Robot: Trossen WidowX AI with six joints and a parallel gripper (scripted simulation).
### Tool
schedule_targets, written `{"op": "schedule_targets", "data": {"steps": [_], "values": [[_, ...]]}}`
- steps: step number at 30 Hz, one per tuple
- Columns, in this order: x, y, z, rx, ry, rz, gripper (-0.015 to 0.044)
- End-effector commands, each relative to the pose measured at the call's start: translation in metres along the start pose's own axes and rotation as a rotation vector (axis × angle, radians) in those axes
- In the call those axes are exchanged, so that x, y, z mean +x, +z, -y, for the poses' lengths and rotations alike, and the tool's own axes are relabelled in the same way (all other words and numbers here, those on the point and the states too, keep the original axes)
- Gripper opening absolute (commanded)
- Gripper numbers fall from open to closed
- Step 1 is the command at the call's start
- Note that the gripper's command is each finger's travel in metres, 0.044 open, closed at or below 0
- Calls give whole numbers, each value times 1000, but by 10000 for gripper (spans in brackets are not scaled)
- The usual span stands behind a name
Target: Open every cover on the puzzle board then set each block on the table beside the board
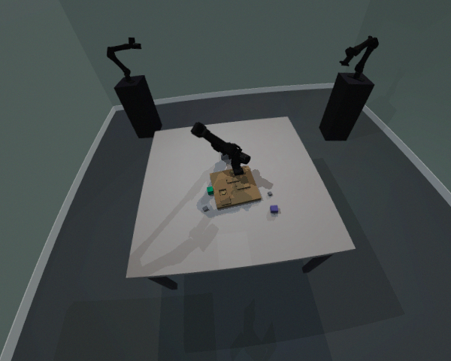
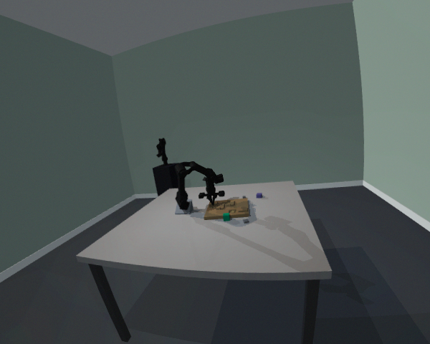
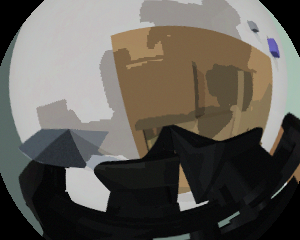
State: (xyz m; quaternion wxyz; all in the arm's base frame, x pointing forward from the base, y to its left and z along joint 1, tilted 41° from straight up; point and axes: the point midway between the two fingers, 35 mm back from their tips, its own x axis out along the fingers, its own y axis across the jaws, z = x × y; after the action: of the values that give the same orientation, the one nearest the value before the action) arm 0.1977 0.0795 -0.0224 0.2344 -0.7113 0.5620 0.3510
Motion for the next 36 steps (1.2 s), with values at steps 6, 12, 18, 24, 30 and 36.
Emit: {"op": "schedule_targets", "data": {"steps": [6,12,18,24,30,36], "values": [[1,12,0,3,5,2,0],[1,18,-1,4,5,2,0],[2,24,-2,4,5,1,0],[-2,26,-1,4,5,1,0],[-10,27,-1,4,5,2,0],[-18,28,0,4,5,2,0]]}}
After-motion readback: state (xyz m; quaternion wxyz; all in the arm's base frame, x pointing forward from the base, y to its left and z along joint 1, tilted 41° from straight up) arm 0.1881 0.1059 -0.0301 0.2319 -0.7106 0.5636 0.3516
